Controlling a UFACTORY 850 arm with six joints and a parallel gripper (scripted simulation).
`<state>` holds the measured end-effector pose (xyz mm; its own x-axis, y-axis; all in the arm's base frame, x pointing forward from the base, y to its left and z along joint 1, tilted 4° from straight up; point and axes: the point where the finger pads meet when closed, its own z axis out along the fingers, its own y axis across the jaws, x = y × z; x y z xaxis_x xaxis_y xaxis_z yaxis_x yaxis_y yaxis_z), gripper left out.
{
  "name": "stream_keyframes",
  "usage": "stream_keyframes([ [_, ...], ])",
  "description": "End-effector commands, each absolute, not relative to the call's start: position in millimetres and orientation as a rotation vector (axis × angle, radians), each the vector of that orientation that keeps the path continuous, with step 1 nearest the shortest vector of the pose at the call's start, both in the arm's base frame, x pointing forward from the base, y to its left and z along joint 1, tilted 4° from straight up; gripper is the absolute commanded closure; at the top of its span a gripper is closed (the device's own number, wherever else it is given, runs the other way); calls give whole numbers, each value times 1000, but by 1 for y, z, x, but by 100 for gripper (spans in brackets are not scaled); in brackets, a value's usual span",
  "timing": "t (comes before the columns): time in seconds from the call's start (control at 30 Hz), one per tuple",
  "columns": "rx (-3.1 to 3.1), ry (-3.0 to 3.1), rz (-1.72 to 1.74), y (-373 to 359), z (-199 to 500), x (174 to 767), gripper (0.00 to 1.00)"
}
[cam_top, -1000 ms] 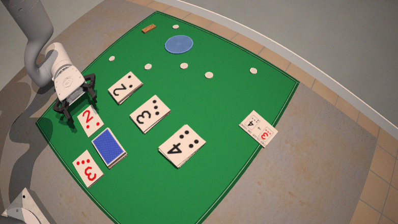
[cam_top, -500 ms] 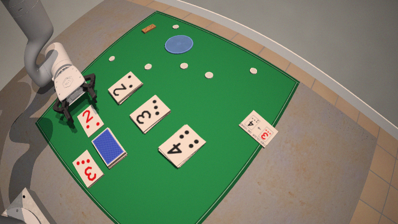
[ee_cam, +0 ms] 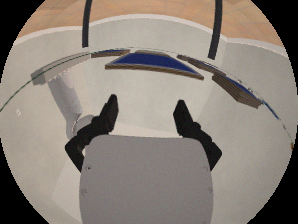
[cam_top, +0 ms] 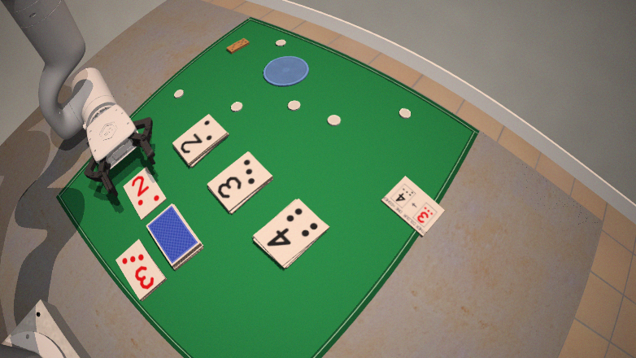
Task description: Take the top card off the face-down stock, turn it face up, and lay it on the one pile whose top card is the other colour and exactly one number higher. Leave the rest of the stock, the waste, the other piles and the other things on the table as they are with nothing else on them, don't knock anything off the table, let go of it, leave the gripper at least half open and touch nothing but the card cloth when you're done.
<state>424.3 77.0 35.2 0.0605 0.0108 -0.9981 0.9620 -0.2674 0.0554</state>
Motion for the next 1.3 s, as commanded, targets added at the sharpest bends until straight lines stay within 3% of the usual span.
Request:
stream_keyframes([
  [0.0,1448,1039,-1349,77,36,425,0],
  [0.77,1448,1039,-1349,77,39,425,0],
  [1.27,1448,1039,-1349,79,85,422,0],
])
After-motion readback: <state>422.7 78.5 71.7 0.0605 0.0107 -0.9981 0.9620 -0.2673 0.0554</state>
